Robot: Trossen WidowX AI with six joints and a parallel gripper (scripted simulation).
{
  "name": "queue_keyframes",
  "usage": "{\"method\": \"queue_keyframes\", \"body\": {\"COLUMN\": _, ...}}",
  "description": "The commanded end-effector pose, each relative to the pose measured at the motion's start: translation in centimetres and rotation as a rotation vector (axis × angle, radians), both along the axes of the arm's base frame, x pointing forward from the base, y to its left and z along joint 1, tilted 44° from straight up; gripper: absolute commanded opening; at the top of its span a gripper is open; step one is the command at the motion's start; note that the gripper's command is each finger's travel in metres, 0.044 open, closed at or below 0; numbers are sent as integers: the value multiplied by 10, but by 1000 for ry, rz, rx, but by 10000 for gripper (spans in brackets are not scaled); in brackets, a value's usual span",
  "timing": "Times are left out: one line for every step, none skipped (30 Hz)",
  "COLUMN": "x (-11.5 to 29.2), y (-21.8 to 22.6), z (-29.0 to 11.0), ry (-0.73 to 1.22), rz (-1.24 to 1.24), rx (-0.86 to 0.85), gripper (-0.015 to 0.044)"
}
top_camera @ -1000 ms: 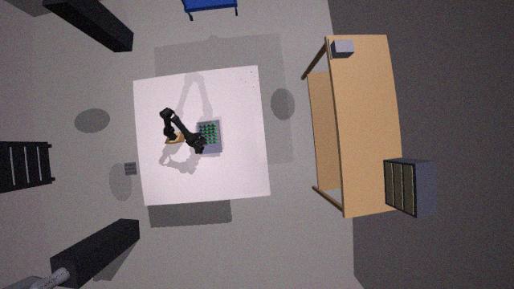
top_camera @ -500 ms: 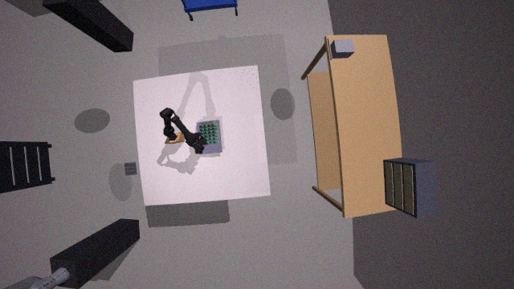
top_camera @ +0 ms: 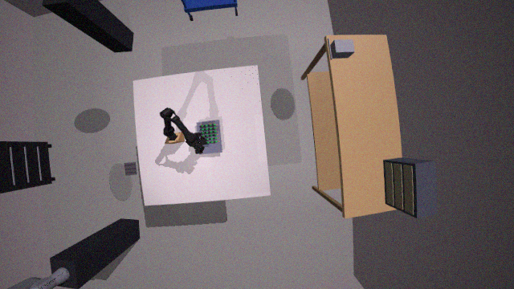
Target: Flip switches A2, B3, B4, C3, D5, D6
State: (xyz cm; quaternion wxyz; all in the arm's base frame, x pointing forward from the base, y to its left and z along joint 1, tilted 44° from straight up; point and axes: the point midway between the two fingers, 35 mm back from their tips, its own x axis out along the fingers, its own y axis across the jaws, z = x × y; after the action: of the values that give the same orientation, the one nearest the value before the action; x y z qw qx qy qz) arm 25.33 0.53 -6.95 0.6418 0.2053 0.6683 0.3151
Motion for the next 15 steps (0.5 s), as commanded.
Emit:
{"method": "queue_keyframes", "body": {"x": 0, "y": 1, "z": -1, "ry": 1, "rz": -4, "rx": 3, "gripper": 0}}
{"method": "queue_keyframes", "body": {"x": 0, "y": 1, "z": -1, "ry": 1, "rz": -4, "rx": 3, "gripper": 0}}
{"method": "queue_keyframes", "body": {"x": 0, "y": 1, "z": -1, "ry": 1, "rz": -4, "rx": 3, "gripper": 0}}
{"method": "queue_keyframes", "body": {"x": 1, "y": -2, "z": 1, "ry": 1, "rz": 0, "rx": 0, "gripper": 0}}
{"method": "queue_keyframes", "body": {"x": 2, "y": -7, "z": 7, "ry": 3, "rz": 2, "rx": -2, "gripper": 0}}
{"method": "queue_keyframes", "body": {"x": 5, "y": -16, "z": 16, "ry": 7, "rz": 4, "rx": -4, "gripper": 0}}
{"method": "queue_keyframes", "body": {"x": 7, "y": -27, "z": 28, "ry": 13, "rz": 8, "rx": -5, "gripper": 0}}
{"method": "queue_keyframes", "body": {"x": 8, "y": -36, "z": 38, "ry": 17, "rz": 11, "rx": -4, "gripper": 0}}
{"method": "queue_keyframes", "body": {"x": 9, "y": -42, "z": 44, "ry": 20, "rz": 13, "rx": -4, "gripper": 0}}
{"method": "queue_keyframes", "body": {"x": 9, "y": -43, "z": 46, "ry": 20, "rz": 14, "rx": -3, "gripper": 0}}
{"method": "queue_keyframes", "body": {"x": 9, "y": -43, "z": 46, "ry": 20, "rz": 14, "rx": -3, "gripper": 0}}
{"method": "queue_keyframes", "body": {"x": 9, "y": -43, "z": 46, "ry": 20, "rz": 14, "rx": -3, "gripper": 0}}
{"method": "queue_keyframes", "body": {"x": 9, "y": -43, "z": 46, "ry": 20, "rz": 14, "rx": -3, "gripper": 0}}
{"method": "queue_keyframes", "body": {"x": 9, "y": -43, "z": 46, "ry": 20, "rz": 14, "rx": -3, "gripper": 0}}
{"method": "queue_keyframes", "body": {"x": 11, "y": -42, "z": 48, "ry": 20, "rz": 13, "rx": -4, "gripper": 0}}
